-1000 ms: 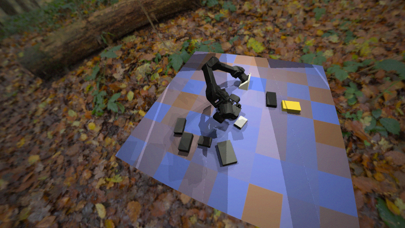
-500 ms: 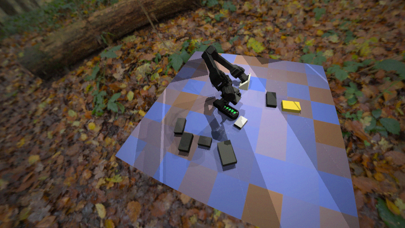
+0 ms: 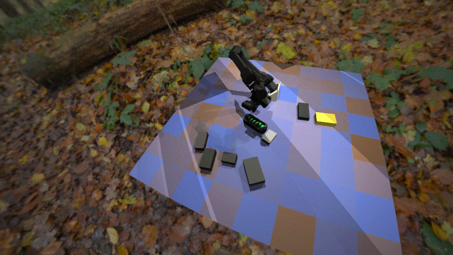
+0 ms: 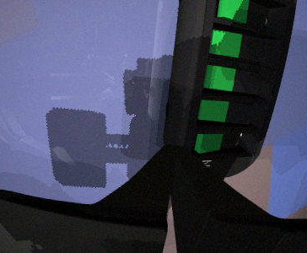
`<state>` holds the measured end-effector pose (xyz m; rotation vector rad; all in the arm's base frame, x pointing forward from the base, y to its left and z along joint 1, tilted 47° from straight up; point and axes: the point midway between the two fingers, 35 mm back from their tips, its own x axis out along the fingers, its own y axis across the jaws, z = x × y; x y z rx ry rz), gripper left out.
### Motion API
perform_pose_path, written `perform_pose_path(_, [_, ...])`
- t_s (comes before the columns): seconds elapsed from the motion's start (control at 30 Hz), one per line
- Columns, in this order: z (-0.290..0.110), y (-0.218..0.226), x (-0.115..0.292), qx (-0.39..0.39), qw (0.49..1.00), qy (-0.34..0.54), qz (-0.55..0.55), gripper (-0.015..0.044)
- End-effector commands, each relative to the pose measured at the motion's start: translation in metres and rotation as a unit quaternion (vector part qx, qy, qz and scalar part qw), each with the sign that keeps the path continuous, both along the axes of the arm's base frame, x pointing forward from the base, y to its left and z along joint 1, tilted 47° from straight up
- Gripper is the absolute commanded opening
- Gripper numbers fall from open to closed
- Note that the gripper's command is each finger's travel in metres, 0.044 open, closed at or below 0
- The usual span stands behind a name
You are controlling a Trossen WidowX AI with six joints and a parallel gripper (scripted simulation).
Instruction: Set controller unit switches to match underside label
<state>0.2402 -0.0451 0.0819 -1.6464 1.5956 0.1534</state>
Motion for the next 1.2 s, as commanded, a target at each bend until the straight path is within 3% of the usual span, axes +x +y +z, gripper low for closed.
perform_pose_path(0.0, [-0.003, -0.004, -0.011, -0.013, 1.0, -0.008, 0.015, 0.0])
perform_pose_path(0.27, [-0.002, -0.003, -0.009, -0.008, 1.0, -0.009, 0.011, 0.0])
perform_pose_path(0.83, [-0.009, 0.036, 0.054, -0.001, 0.997, 0.048, -0.056, 0.044])
perform_pose_path(1.17, [-0.03, 0.064, 0.087, -0.02, 0.99, 0.092, -0.108, 0.044])
